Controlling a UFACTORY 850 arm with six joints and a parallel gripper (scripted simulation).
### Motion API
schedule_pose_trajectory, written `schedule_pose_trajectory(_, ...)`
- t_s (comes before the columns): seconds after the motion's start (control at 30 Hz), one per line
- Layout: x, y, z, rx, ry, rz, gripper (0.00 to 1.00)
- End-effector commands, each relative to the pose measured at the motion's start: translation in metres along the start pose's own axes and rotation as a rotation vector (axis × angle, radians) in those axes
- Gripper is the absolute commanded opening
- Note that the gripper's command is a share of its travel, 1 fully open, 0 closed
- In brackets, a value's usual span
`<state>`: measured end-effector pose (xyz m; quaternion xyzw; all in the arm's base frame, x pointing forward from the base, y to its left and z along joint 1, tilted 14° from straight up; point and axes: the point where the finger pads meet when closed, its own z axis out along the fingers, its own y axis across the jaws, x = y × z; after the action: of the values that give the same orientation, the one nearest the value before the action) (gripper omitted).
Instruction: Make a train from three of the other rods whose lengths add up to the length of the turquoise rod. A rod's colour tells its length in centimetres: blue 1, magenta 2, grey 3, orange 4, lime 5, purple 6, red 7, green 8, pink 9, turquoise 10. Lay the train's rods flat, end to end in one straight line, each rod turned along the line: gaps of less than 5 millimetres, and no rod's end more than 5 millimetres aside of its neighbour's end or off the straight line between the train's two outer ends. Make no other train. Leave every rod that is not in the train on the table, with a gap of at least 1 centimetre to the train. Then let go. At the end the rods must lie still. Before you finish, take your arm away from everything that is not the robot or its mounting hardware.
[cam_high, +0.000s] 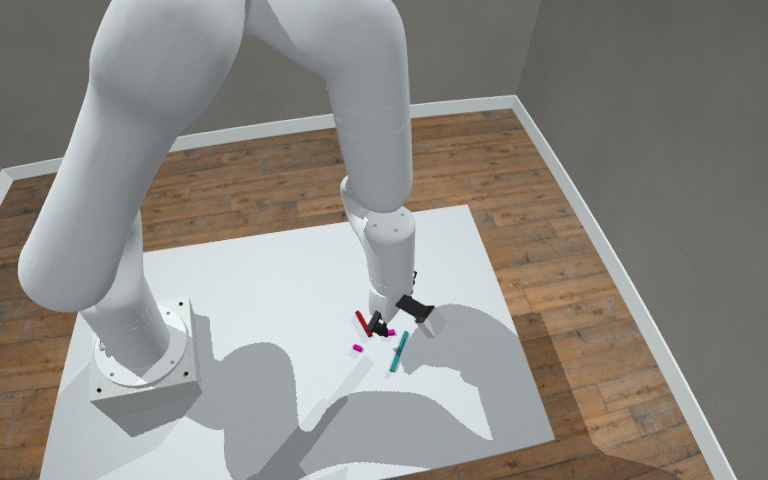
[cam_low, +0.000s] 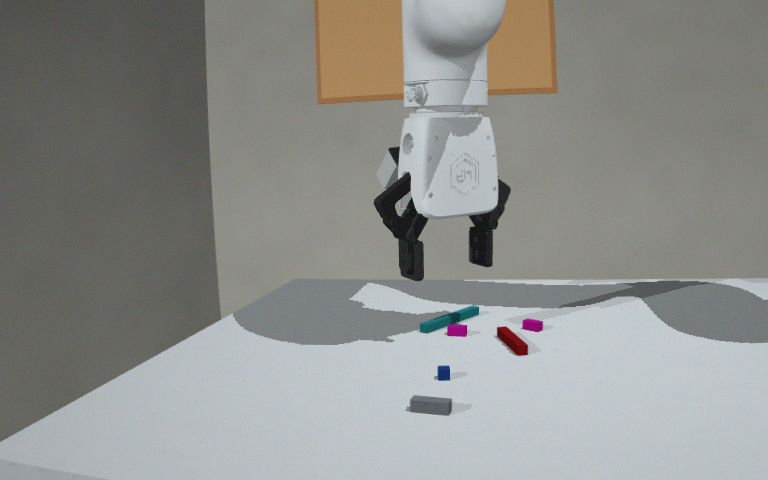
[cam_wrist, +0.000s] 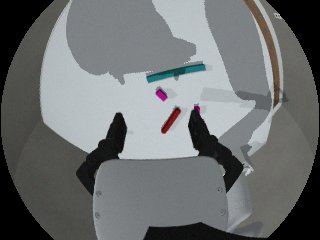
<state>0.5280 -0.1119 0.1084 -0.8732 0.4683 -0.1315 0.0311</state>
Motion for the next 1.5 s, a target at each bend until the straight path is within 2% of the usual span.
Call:
schedule_pose_trajectory(0.0, 0.001, -0.001, -0.001, 0.024, -0.057, -0.001, 1.00)
schedule_pose_trajectory(0.6, -0.001, -0.003, -0.001, 0.024, -0.058, -0.024, 1.00)
schedule_pose_trajectory(0.8, -0.026, -0.026, -0.004, 0.030, -0.059, -0.279, 1.00)
schedule_pose_trajectory(0.87, -0.026, -0.026, -0.004, 0.030, -0.059, -0.279, 1.00)
schedule_pose_trajectory(0.9, -0.036, -0.035, -0.006, 0.033, -0.058, -0.384, 1.00)
schedule_pose_trajectory(1.37, -0.087, -0.076, -0.014, 0.051, -0.045, -0.888, 1.00)
schedule_pose_trajectory(1.47, -0.092, -0.080, -0.015, 0.053, -0.043, -0.935, 1.00)
